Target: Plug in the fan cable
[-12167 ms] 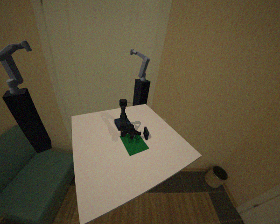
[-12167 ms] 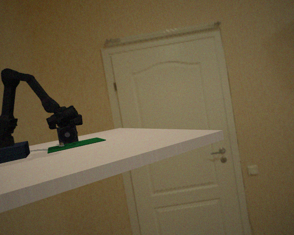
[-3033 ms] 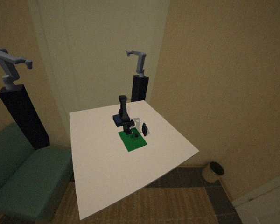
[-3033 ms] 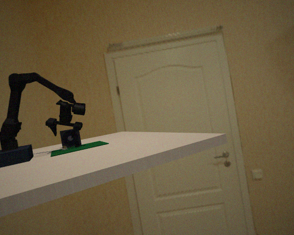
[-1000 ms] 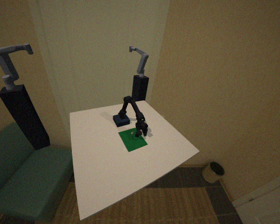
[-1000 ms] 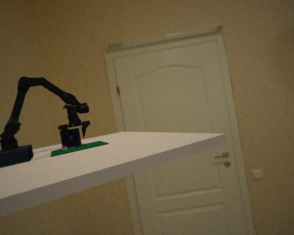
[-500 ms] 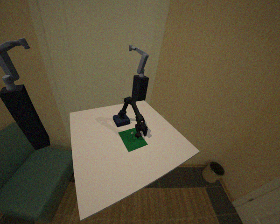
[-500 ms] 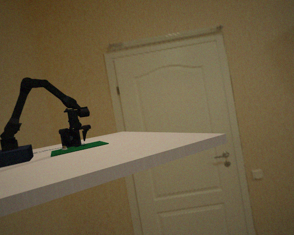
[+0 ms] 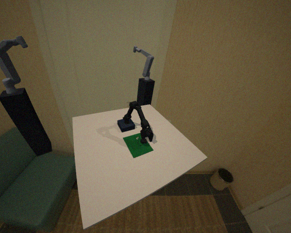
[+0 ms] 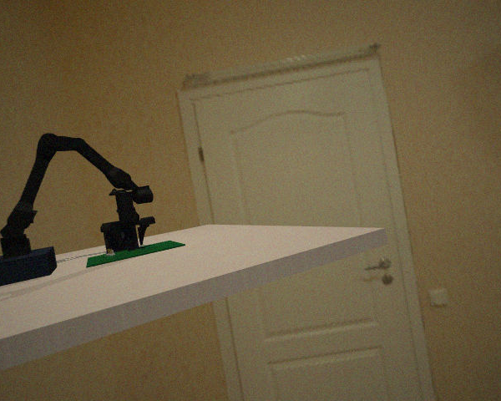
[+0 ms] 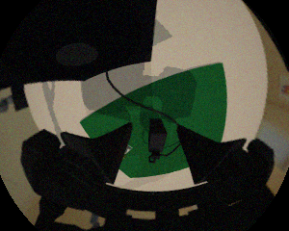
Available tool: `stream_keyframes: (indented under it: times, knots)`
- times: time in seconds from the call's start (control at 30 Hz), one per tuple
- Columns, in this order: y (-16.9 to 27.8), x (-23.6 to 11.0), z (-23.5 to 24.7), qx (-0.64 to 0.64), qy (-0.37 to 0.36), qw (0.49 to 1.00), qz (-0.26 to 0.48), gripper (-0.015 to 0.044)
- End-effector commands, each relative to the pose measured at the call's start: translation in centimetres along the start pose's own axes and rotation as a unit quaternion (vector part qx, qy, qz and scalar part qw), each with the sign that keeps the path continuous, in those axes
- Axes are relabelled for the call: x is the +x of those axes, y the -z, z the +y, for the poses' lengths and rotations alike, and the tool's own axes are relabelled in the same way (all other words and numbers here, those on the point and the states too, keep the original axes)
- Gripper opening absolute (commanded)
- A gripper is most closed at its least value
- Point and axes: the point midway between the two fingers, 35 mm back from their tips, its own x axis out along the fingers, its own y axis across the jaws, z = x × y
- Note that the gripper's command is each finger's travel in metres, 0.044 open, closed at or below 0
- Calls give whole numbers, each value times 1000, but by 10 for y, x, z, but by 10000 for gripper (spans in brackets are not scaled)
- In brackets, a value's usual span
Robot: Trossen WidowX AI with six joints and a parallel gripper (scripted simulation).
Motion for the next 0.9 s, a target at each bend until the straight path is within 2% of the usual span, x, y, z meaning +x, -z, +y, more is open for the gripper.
stream_keyframes:
  times: [0.0, 0.3, 0.43, 0.57, 0.73, 0.87]
  knots:
    - [0, -1, 0, 0, 0, 1000, 0, 256]
    - [0, -1, 0, 0, 0, 1000, 0, 20]
    - [0, -3, 0, 0, 0, 1000, 0, 0]
    - [0, -47, 0, -2, 2, 1000, 0, 0]
    - [0, -49, 1, 1, 2, 1000, 0, 0]
    - [3, -50, 3, 58, 2, 998, 0, 0]
